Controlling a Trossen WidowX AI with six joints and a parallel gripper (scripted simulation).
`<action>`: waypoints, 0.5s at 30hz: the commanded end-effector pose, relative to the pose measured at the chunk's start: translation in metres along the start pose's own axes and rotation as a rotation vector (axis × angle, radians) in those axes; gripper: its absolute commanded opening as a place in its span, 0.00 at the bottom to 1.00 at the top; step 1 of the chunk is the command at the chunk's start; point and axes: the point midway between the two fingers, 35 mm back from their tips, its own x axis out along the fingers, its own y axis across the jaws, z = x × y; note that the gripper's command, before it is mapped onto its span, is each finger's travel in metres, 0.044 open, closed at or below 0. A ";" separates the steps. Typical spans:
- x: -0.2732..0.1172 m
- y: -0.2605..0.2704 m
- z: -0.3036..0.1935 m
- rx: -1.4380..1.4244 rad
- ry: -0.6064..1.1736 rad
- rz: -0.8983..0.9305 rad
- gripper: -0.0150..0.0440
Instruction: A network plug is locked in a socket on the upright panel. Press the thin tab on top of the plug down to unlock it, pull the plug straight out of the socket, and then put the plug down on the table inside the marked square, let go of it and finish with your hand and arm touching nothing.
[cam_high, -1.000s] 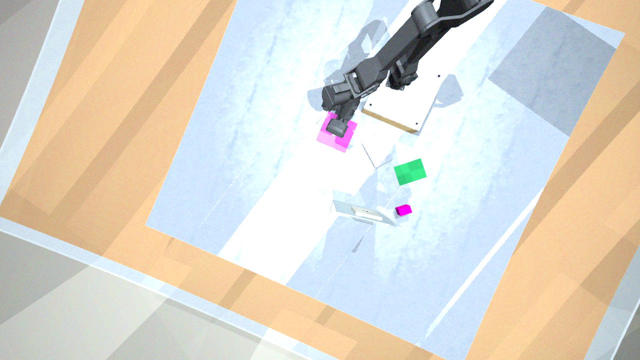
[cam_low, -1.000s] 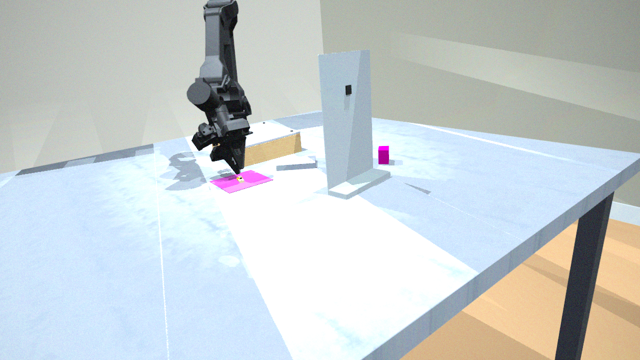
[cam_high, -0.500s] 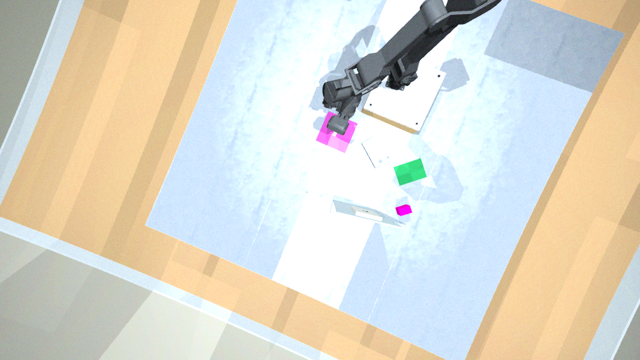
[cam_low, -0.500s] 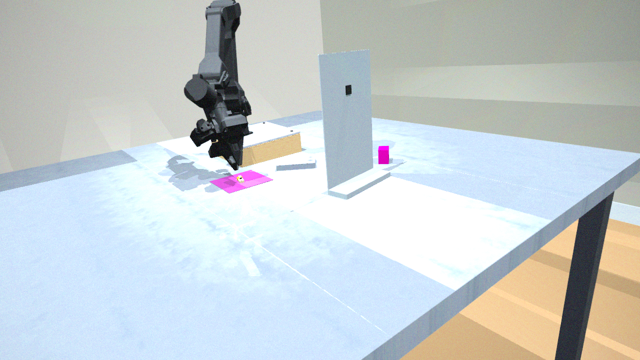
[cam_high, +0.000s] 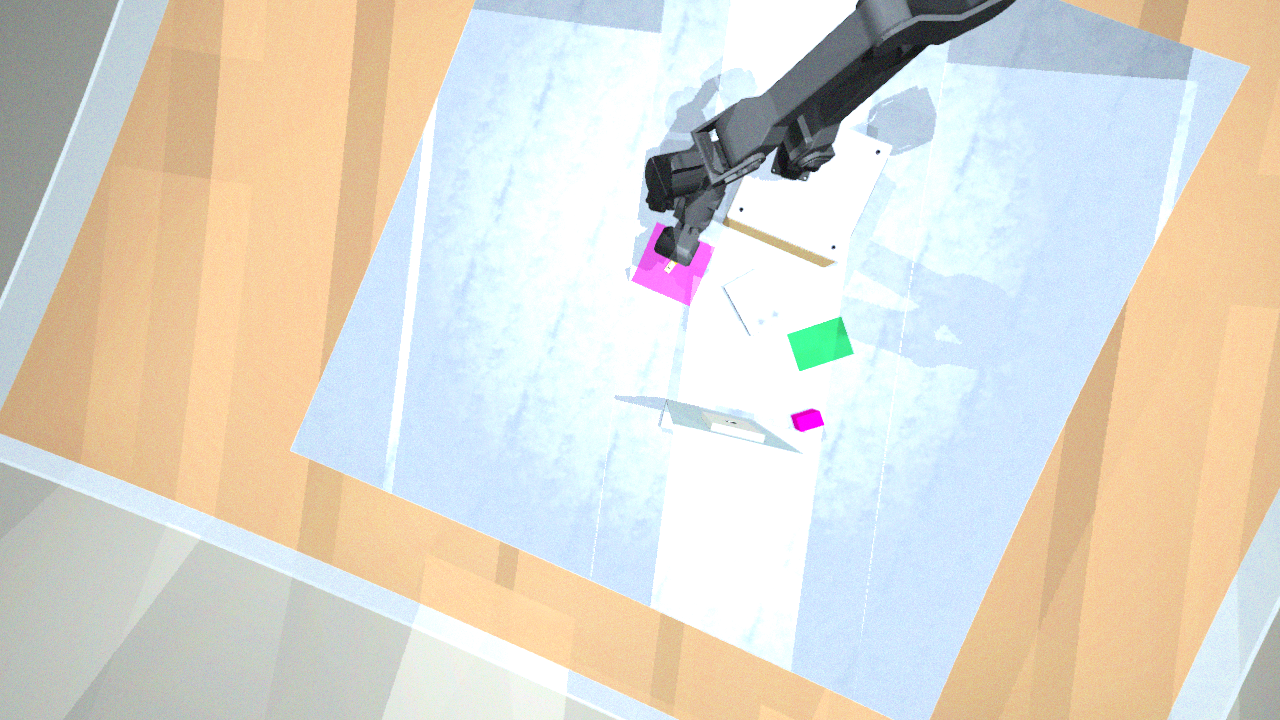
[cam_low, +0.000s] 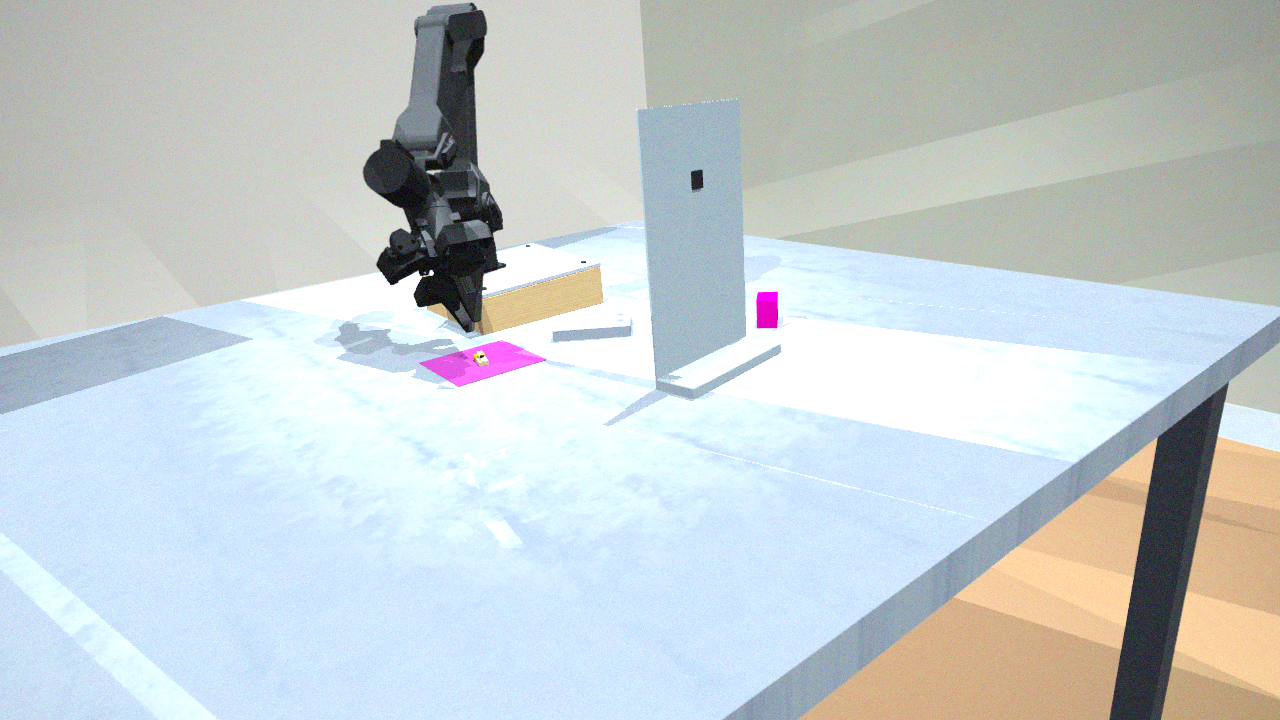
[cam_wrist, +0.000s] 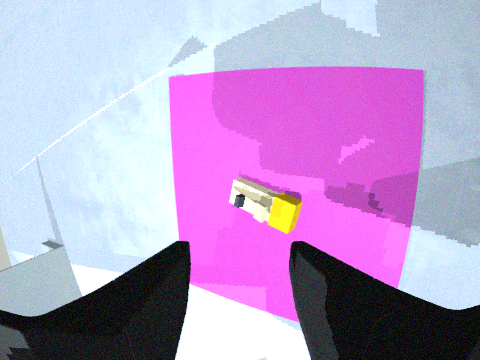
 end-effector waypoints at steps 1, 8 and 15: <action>-0.006 0.008 0.002 -0.012 -0.003 0.014 0.52; -0.015 0.014 0.003 -0.012 -0.003 0.014 0.52; -0.024 0.021 0.004 -0.012 -0.003 0.014 0.52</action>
